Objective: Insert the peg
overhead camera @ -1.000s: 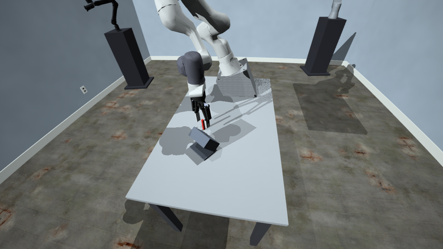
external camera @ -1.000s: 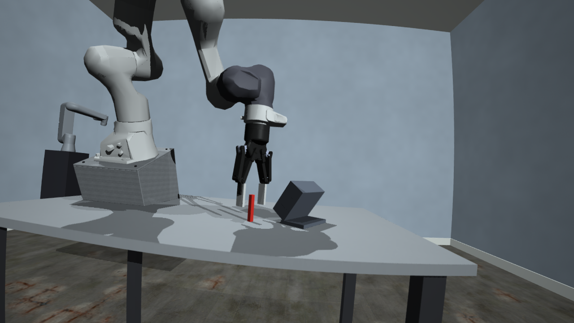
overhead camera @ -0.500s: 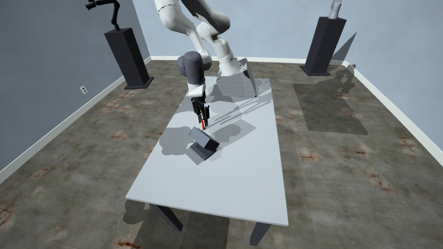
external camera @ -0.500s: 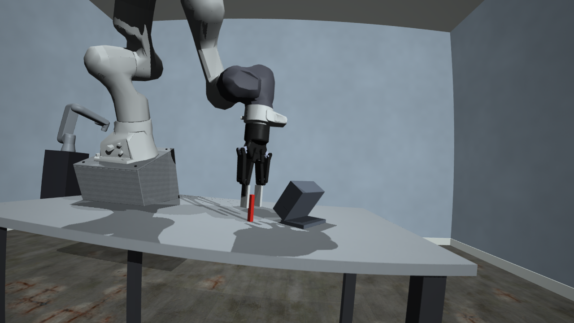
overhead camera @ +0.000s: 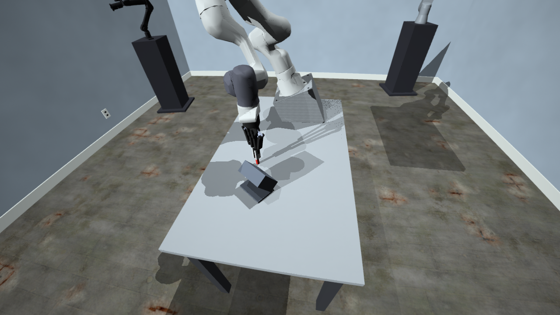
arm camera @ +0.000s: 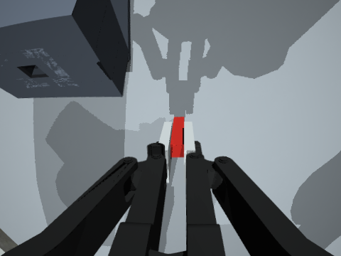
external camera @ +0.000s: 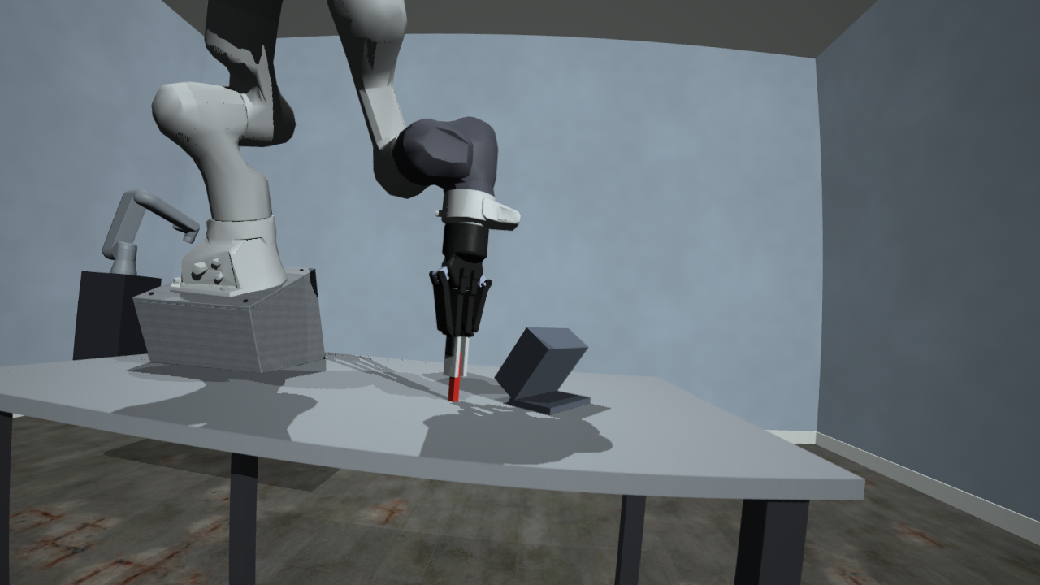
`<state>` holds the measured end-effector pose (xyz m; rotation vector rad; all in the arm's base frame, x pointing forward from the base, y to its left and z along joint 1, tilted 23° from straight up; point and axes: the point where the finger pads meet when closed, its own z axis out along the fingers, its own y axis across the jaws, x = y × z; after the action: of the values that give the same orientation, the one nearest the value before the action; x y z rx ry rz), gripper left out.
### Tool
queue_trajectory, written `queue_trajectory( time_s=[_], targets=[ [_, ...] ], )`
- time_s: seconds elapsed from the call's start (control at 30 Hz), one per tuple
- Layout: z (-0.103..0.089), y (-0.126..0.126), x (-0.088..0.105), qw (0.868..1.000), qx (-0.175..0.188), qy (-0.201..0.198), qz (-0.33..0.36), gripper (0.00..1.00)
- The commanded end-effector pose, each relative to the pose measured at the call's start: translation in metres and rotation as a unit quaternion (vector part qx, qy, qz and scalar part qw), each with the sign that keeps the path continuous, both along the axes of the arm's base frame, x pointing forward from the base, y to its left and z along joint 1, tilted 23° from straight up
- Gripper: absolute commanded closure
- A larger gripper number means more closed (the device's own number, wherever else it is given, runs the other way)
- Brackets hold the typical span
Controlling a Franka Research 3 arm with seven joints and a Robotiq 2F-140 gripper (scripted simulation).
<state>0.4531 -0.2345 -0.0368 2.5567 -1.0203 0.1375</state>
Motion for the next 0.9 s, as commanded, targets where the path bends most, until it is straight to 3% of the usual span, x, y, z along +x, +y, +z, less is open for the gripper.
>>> queue_trajectory(
  time_s=[0.0, 0.13, 0.5, 0.57, 0.6, 0.87],
  targets=[
    [0.0, 0.0, 0.0, 1.0, 0.0, 0.0, 0.0, 0.94],
    [0.005, 0.002, 0.001, 1.0, 0.0, -0.002, -0.001, 1.0],
    [0.066, 0.027, 0.004, 1.0, 0.0, -0.006, -0.005, 1.0],
    [0.066, 0.027, 0.004, 1.0, 0.0, -0.006, -0.005, 1.0],
    [0.064, 0.027, 0.013, 1.0, -0.004, -0.024, -0.012, 1.0],
    [0.049, 0.042, -0.001, 0.998, -0.031, 0.024, 0.049, 1.0]
  ],
)
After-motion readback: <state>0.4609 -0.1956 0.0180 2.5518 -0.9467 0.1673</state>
